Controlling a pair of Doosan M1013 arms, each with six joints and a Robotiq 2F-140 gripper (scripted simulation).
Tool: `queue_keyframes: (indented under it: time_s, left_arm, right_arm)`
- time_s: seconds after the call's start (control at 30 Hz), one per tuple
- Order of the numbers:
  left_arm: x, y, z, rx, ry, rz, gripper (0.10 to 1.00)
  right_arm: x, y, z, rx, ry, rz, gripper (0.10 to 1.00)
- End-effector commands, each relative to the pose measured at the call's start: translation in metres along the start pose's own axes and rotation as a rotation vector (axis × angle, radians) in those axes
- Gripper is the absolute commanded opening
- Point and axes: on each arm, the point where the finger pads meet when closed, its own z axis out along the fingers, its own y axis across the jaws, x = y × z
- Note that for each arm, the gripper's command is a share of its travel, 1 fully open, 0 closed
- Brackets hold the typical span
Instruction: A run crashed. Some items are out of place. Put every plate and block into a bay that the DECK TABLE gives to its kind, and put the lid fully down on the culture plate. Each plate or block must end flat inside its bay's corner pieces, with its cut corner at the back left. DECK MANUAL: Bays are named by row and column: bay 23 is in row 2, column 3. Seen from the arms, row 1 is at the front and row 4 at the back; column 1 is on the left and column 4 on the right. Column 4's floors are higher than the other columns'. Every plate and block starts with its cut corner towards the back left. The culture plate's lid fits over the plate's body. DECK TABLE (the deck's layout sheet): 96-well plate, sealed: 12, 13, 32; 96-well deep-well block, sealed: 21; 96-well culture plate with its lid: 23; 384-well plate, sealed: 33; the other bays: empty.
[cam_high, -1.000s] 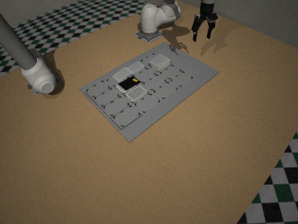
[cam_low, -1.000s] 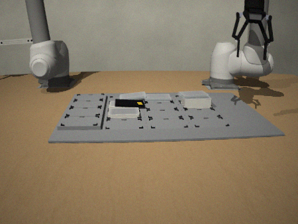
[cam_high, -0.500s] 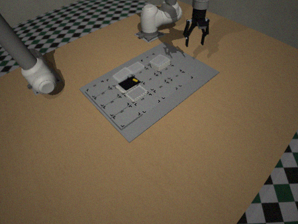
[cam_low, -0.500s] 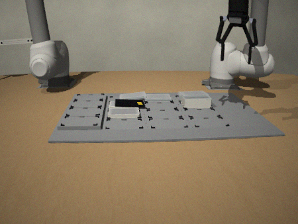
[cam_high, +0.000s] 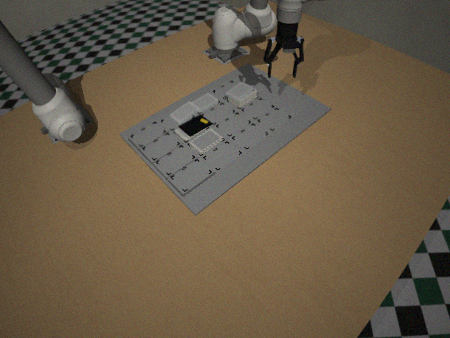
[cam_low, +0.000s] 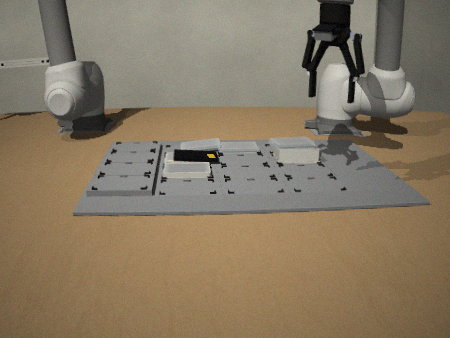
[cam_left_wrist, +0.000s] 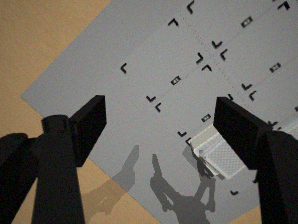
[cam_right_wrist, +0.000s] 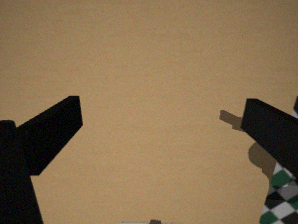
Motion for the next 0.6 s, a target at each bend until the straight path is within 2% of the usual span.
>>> queue_keyframes:
  time_s: [0.0,0.17,0.43,0.57]
  left_arm:
    - [0.007,0.013,0.004,0.001,0.001,0.066,0.698]
    - [0.013,0.027,0.008,0.001,0.001,0.166,0.698]
    - [0.028,0.061,0.02,0.001,0.001,0.169,0.698]
    - [0.033,0.08,0.025,0.001,0.001,0.303,0.698]
  right_arm:
    - [0.0,0.0,-0.001,0.0,0.001,0.0,1.0]
    - [0.0,0.0,-0.001,0.0,0.001,0.0,1.0]
    - [0.0,0.0,-0.001,0.0,0.001,0.0,1.0]
    - [0.0,0.0,-0.001,0.0,0.001,0.0,1.0]
